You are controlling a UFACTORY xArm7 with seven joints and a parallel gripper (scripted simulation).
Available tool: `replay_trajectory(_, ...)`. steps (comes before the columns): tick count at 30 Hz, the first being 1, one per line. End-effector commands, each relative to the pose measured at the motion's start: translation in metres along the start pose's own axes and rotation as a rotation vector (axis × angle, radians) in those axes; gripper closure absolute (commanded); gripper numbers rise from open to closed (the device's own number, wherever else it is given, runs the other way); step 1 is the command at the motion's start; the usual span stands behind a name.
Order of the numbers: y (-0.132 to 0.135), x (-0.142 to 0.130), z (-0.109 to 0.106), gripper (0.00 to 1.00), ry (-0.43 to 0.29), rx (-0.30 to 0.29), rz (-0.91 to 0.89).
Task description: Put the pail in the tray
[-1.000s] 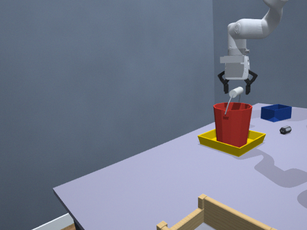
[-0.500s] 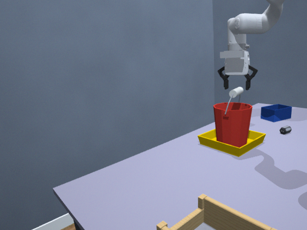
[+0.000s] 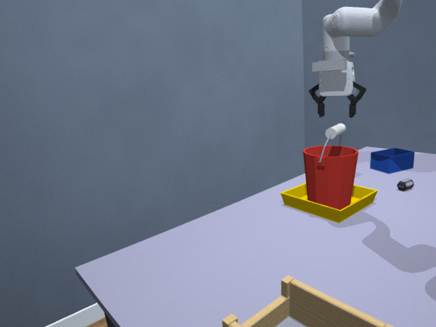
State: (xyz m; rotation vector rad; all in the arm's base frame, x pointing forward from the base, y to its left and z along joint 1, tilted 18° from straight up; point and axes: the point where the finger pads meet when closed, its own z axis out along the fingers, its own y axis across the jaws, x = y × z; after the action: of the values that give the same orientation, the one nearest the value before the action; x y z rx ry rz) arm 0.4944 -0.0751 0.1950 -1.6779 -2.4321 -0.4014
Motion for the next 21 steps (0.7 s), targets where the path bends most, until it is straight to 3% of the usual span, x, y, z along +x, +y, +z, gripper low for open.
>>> replay_trajectory(1,0.001,-0.001,-0.013,0.0,-0.003,-0.003,0.0)
replay_trajectory(21,0.001,-0.001,-0.028,0.0,-0.003,-0.003,0.0)
